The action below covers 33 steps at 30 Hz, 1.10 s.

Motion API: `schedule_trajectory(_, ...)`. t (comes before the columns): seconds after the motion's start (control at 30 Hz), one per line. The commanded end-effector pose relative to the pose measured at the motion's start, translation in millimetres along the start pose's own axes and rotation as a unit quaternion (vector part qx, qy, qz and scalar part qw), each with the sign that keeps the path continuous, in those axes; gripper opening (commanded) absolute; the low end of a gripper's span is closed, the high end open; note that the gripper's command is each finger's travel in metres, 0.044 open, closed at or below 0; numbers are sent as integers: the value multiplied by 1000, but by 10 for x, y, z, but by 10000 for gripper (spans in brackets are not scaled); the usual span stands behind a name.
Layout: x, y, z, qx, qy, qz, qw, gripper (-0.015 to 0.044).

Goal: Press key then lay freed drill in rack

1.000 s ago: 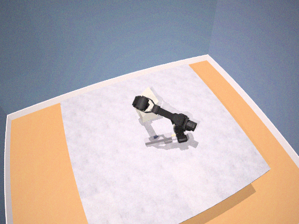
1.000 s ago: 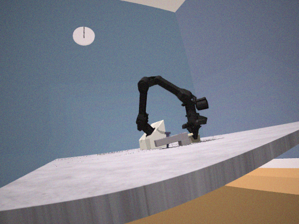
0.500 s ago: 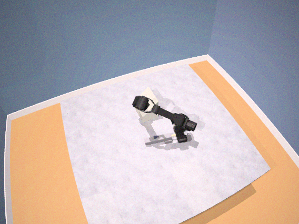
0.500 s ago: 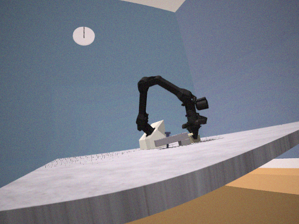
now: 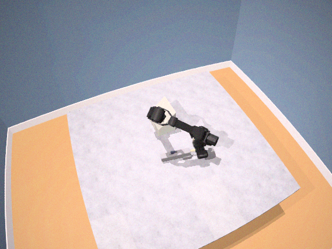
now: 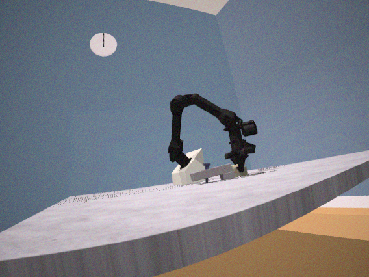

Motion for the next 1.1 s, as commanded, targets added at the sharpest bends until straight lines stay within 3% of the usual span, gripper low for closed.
schedule_trajectory(0.0,3,-7,-37,-3,-1,1,1000,0)
schedule_trajectory(1.07,32,-85,-449,-3,-3,1,1000,0)
Point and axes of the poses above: the point midway between the two fingers, 35 mm back from their tips, its own x axis back along the fingers, its own y axis across the jaws, z = x × y, the point moved 3 cm from there along x, back along the fingers, and after that the axes turned 12 degrees about x, right-handed, at the moved point
